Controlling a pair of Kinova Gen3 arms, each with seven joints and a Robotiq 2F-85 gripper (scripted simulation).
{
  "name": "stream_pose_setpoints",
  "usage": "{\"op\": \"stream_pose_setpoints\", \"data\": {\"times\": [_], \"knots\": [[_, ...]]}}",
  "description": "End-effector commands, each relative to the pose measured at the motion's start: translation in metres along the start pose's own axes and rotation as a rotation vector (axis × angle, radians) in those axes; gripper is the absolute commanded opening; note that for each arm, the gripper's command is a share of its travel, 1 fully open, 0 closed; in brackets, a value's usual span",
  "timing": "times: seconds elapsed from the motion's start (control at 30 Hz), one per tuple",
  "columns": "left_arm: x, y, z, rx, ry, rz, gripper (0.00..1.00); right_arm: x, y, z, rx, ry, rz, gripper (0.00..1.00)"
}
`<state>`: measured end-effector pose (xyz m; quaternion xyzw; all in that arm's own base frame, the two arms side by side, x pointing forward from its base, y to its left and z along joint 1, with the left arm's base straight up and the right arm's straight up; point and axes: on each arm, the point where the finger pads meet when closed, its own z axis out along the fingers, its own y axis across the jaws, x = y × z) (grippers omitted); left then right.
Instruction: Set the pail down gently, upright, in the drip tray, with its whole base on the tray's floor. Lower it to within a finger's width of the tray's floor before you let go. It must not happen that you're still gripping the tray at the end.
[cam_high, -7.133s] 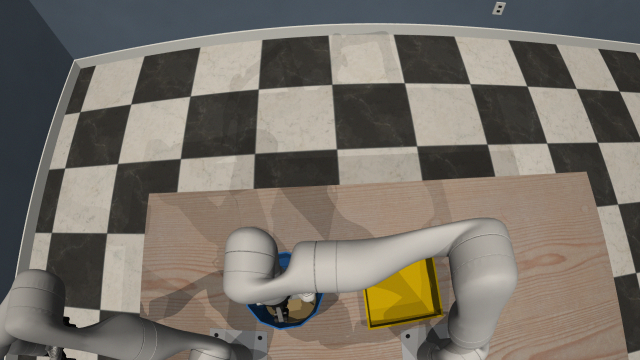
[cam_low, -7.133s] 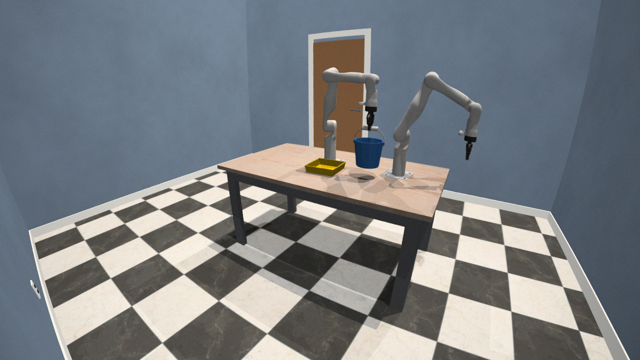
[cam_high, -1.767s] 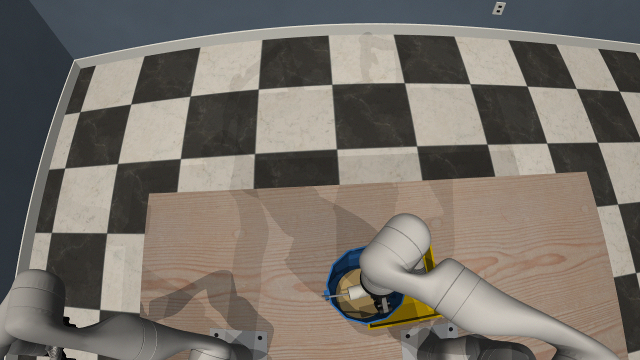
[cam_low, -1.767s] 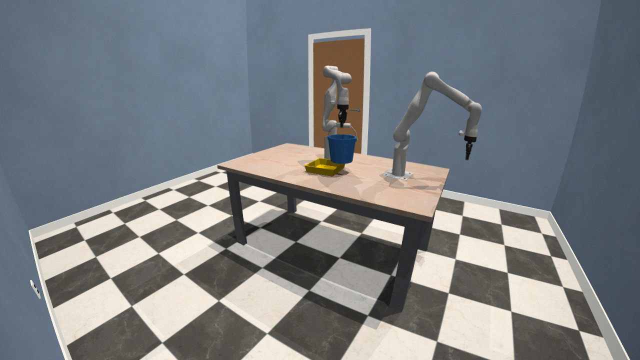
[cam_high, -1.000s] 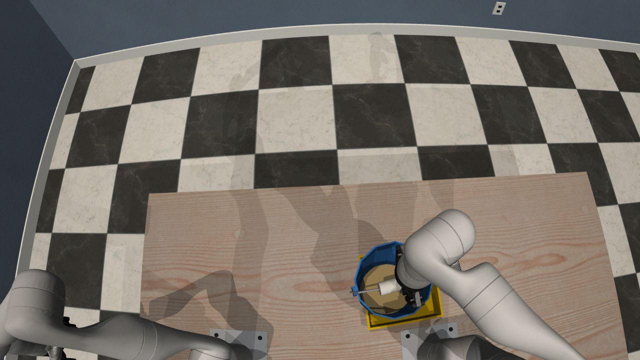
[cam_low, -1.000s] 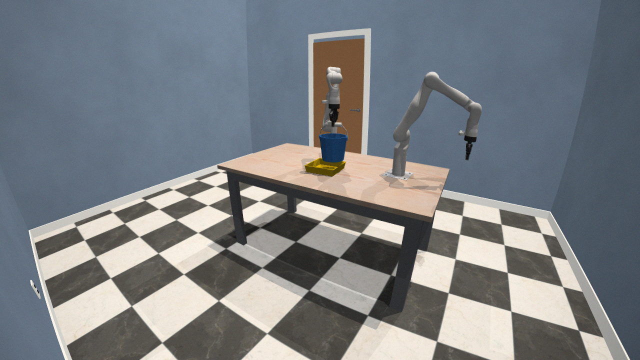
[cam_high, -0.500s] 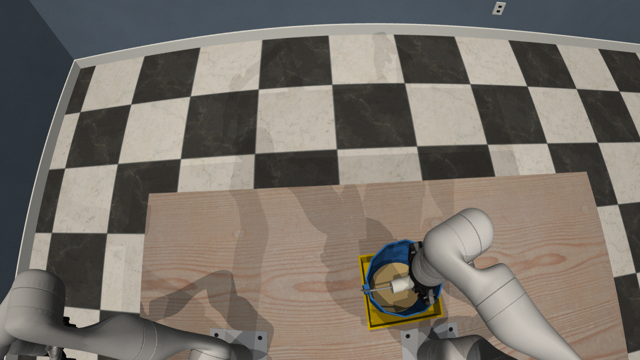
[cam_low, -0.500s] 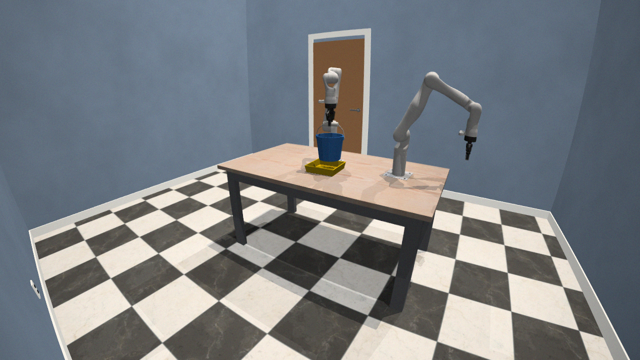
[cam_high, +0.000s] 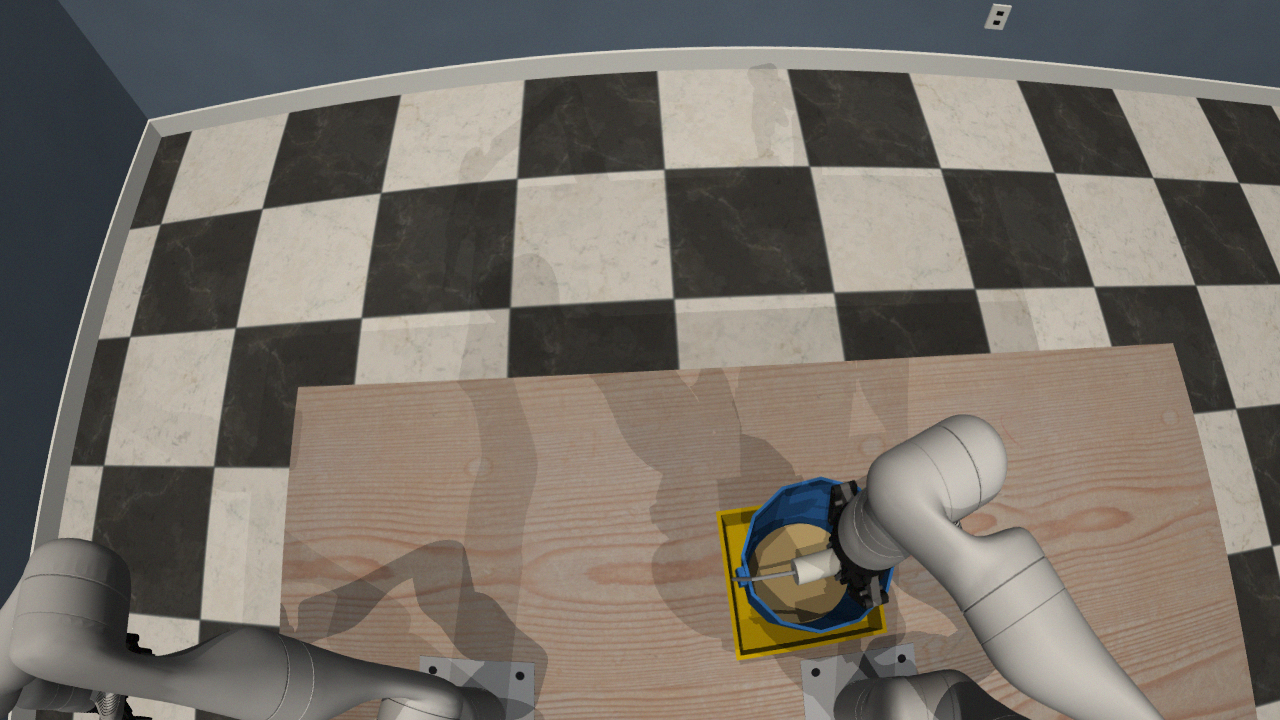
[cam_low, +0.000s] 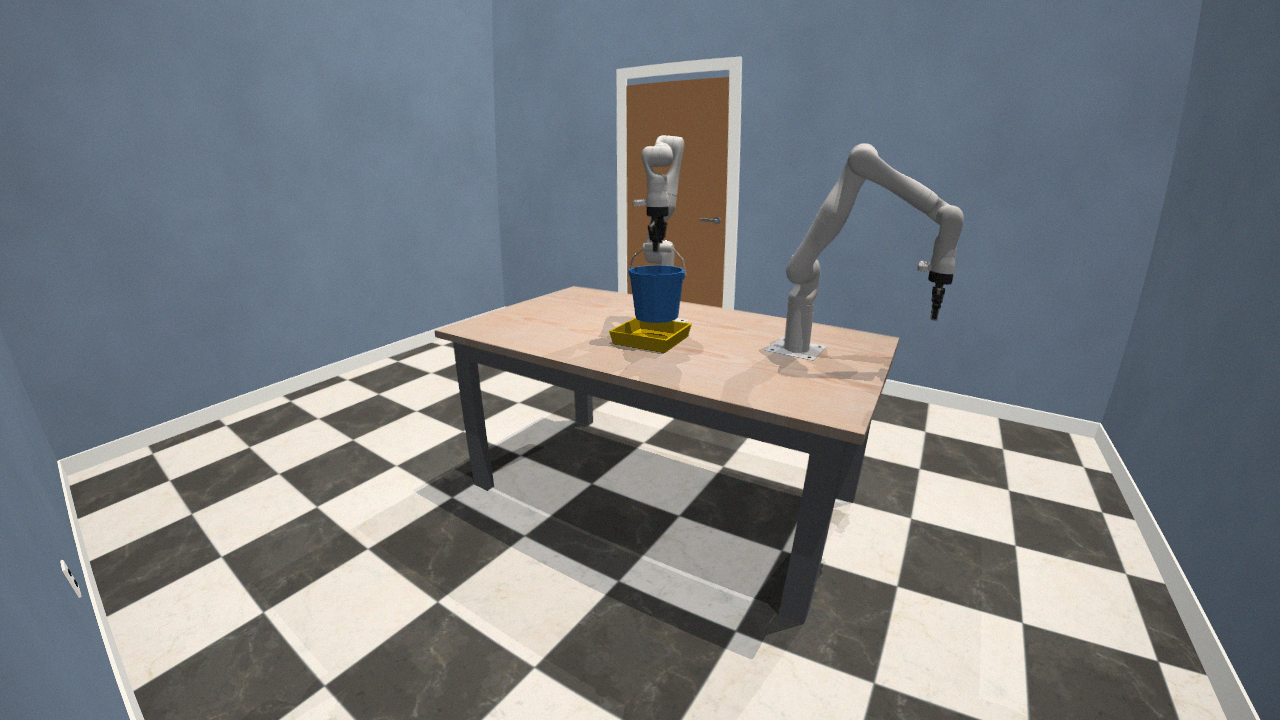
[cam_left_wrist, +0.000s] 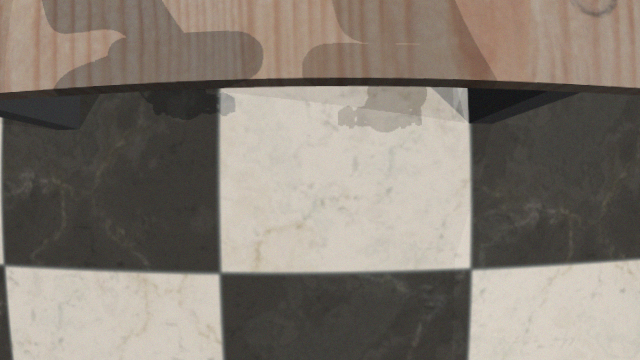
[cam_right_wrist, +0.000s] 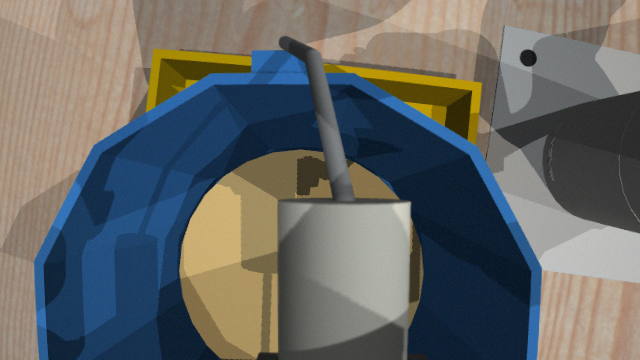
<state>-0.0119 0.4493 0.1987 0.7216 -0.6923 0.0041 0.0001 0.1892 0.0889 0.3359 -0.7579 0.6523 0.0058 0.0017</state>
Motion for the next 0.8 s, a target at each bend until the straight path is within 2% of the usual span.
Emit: {"op": "stream_pose_setpoints", "data": {"times": [0.0, 0.77], "knots": [[-0.0006, 0.0038, -0.0013, -0.005, -0.006, 0.007, 1.000, 0.0054, 0.0013, -0.0022, 0.005, 0.007, -0.003, 0.099], [-0.0006, 0.0038, -0.0013, -0.005, -0.006, 0.007, 1.000, 0.0080, 0.0015, -0.0023, 0.005, 0.007, -0.003, 0.099]]}}
